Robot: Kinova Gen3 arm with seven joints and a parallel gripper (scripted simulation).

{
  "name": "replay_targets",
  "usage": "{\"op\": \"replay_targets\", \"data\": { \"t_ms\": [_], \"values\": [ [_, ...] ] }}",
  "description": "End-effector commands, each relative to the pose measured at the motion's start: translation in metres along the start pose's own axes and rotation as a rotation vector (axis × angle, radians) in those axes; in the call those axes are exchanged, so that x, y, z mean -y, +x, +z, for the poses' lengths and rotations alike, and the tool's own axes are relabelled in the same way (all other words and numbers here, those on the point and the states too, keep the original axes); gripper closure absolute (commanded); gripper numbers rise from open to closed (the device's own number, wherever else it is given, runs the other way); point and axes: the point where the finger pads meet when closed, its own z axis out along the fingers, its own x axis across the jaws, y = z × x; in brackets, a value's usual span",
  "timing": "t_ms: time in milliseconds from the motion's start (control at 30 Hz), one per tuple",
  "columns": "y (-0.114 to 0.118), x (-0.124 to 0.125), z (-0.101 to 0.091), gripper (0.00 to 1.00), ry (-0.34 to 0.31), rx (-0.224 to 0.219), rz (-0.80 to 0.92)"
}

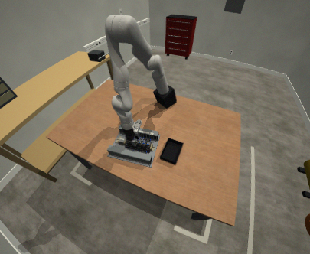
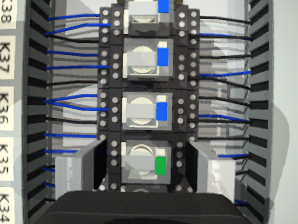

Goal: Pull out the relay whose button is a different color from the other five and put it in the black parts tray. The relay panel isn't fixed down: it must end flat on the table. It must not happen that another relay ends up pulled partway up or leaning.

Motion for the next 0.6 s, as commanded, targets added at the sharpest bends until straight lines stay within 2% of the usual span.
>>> {"op": "replay_targets", "data": {
  "t_ms": [0, 567],
  "values": [
    [0.0022, -0.0010, 0.0050, 0.02, -0.001, -0.005, 0.000],
    [0.0022, -0.0009, 0.0083, 0.02, -0.001, -0.005, 0.000]
  ]
}}
